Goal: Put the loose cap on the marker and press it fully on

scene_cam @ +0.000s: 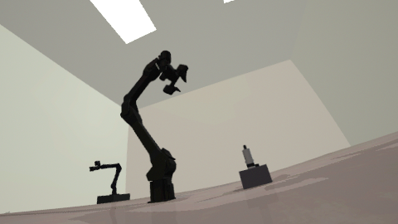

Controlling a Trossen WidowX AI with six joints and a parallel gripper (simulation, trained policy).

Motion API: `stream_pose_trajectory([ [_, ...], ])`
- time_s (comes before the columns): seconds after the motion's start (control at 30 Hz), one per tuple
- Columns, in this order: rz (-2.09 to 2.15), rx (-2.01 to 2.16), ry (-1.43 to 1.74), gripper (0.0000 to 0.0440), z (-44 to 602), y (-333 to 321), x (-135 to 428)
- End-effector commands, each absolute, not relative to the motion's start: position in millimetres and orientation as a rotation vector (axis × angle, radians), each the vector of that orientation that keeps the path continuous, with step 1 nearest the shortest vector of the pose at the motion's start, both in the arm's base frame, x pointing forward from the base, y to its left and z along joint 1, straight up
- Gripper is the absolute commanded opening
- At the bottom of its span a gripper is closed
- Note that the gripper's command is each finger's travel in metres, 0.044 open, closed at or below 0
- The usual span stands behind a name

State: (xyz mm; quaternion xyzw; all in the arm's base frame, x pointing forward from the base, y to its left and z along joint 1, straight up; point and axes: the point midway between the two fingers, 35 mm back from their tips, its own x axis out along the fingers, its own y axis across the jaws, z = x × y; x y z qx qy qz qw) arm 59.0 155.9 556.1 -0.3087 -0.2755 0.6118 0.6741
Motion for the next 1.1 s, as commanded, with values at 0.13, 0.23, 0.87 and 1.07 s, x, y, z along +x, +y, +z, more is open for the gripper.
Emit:
stream_pose_trajectory([
  [0.13, 1.395, -0.668, -0.548, 0.0318, 543, 159, 80],
  [0.23, 1.402, -0.658, -0.518, 0.0318, 537, 161, 87],
  [0.87, 1.437, -0.614, -0.323, 0.0319, 497, 168, 131],
  [1.07, 1.446, -0.606, -0.259, 0.0320, 483, 170, 144],
])
